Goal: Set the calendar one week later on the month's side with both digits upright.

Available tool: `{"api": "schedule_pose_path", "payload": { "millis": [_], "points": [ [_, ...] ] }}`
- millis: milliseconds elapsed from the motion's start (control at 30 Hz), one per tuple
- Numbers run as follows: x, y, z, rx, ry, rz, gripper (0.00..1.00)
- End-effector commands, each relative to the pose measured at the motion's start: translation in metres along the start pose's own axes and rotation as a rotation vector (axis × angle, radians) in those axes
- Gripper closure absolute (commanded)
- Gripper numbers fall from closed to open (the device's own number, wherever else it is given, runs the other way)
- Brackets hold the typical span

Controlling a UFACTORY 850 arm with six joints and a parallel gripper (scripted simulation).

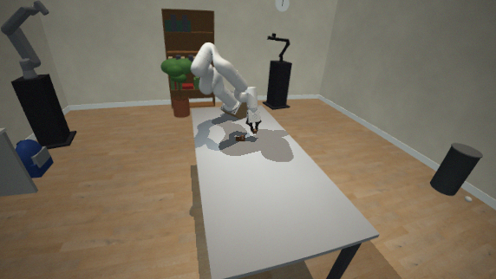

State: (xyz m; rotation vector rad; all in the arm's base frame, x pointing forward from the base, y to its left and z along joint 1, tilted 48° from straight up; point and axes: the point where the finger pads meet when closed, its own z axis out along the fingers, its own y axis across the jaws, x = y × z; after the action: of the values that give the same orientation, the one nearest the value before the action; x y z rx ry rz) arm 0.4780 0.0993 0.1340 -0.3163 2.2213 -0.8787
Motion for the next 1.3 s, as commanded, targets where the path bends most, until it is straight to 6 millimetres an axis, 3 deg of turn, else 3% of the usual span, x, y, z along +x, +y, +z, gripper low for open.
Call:
{"api": "schedule_pose_path", "payload": {
  "millis": [0, 333, 633, 900, 1267],
  "points": [
    [-0.001, -0.001, 0.000, 0.005, 0.013, -0.002, 0.73],
    [-0.003, -0.001, 0.001, 0.006, 0.247, -0.002, 0.73],
    [-0.007, -0.001, 0.001, 0.004, 0.273, -0.001, 0.73],
    [-0.008, -0.003, 0.003, 0.016, 0.451, -0.003, 0.73],
    [-0.012, 0.000, 0.003, 0.002, 0.529, 0.000, 0.73]
  ]
}}
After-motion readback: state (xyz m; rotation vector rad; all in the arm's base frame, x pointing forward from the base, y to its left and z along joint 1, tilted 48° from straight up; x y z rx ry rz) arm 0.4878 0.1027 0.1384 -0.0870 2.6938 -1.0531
